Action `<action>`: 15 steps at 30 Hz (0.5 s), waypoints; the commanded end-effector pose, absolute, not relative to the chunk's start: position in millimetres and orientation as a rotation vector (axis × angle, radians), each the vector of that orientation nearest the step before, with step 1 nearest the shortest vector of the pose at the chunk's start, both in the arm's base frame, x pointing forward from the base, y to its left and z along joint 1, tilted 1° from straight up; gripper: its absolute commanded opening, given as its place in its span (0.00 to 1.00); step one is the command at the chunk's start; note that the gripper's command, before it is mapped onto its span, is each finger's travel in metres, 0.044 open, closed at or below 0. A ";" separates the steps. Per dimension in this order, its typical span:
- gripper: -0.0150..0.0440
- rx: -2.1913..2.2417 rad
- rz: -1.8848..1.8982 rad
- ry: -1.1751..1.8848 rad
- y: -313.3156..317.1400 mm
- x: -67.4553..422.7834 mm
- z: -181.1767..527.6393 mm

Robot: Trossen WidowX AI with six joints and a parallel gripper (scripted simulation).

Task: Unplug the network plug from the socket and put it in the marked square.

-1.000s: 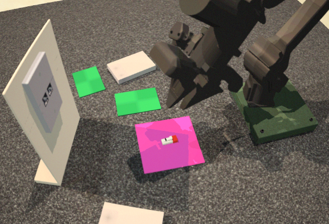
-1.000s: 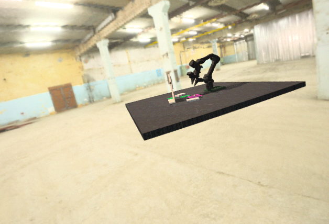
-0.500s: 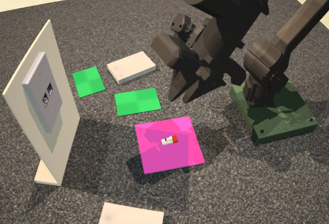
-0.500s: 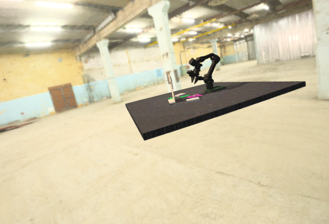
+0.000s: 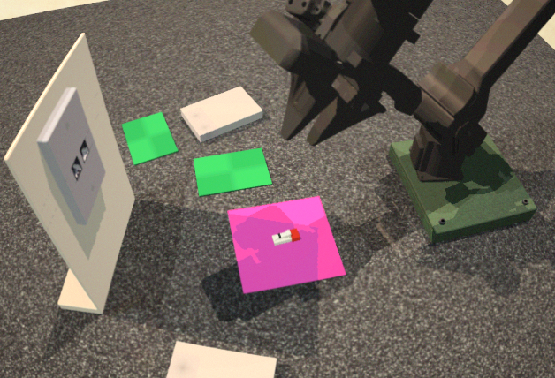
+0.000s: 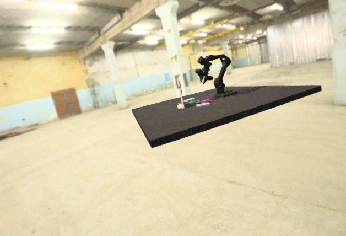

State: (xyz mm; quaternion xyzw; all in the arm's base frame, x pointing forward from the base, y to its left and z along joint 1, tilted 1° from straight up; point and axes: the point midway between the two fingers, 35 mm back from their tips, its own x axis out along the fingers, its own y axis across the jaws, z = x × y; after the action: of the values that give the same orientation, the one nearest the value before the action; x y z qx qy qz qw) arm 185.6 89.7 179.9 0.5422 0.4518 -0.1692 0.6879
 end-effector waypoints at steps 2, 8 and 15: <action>0.52 1.218 -0.378 1.008 89.6 185.6 195.0; 0.52 1.219 -0.378 1.007 89.0 184.4 211.9; 0.52 1.220 -0.378 1.006 87.9 182.1 231.1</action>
State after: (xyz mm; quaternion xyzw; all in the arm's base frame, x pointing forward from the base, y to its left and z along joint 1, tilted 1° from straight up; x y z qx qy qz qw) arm 182.7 88.4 222.2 0.5426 0.4514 -0.1682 0.6881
